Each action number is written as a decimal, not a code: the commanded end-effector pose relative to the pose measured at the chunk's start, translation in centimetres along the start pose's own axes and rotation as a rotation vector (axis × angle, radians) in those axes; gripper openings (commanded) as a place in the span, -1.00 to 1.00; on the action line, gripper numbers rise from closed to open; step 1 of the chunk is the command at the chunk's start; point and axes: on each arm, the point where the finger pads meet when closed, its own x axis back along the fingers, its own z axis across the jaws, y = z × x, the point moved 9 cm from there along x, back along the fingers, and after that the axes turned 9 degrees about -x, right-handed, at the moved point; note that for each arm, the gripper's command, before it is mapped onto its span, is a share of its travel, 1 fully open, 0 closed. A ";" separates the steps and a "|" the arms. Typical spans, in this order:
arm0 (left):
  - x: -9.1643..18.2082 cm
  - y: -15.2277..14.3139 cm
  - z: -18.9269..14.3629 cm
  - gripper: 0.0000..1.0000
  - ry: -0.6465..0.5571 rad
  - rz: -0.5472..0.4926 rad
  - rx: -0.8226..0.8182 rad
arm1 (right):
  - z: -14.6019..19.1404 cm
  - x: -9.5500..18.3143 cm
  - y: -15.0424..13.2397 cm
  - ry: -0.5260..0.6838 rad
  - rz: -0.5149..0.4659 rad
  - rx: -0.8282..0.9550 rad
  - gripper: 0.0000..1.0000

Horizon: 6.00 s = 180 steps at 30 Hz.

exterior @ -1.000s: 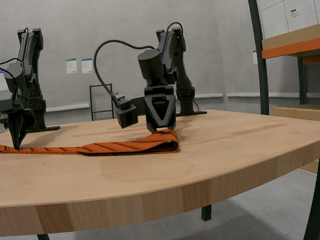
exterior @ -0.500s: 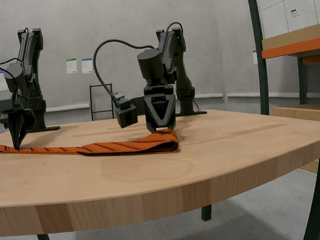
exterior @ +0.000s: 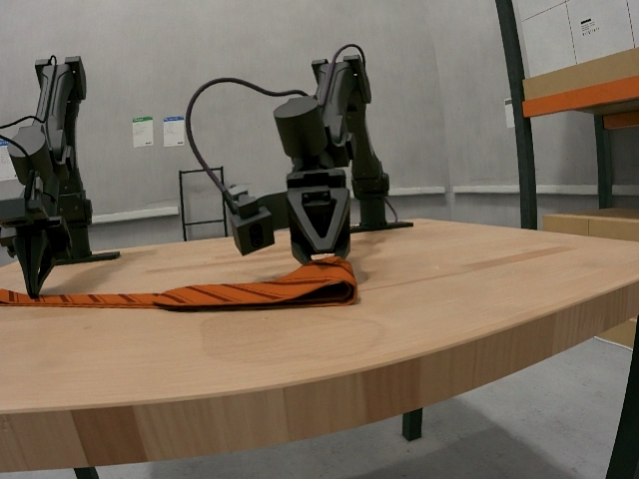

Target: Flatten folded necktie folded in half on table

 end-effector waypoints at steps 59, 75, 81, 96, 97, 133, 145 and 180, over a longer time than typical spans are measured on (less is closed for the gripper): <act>-0.3 -0.3 -0.3 -0.66 0.011 -0.002 0.012 | -0.3 -0.3 -0.5 0.001 0.013 0.004 -0.91; -0.3 0.7 -0.2 -0.66 0.011 -0.002 0.012 | -0.3 -0.3 -0.5 0.001 0.013 0.004 -0.91; -0.4 1.1 -0.1 -0.66 0.011 -0.002 0.012 | -0.3 -0.3 -0.5 0.001 0.013 0.004 -0.91; -0.2 2.5 -0.3 -0.66 0.011 -0.002 0.012 | -0.3 -0.3 -0.5 0.001 0.013 0.004 -0.91; -0.1 2.6 -0.4 -0.66 0.011 -0.002 0.012 | -0.3 -0.3 -0.5 0.001 0.013 0.004 -0.91; -0.4 5.7 -0.3 -0.66 0.011 -0.002 0.012 | -0.3 -0.3 -0.5 0.001 0.013 0.004 -0.91; -0.4 6.9 0.0 -0.66 0.011 -0.002 0.012 | -0.3 -0.3 -0.5 0.001 0.013 0.004 -0.91; -0.2 9.7 0.5 -0.66 0.011 -0.002 0.012 | -0.3 -0.3 -0.5 0.001 0.013 0.004 -0.91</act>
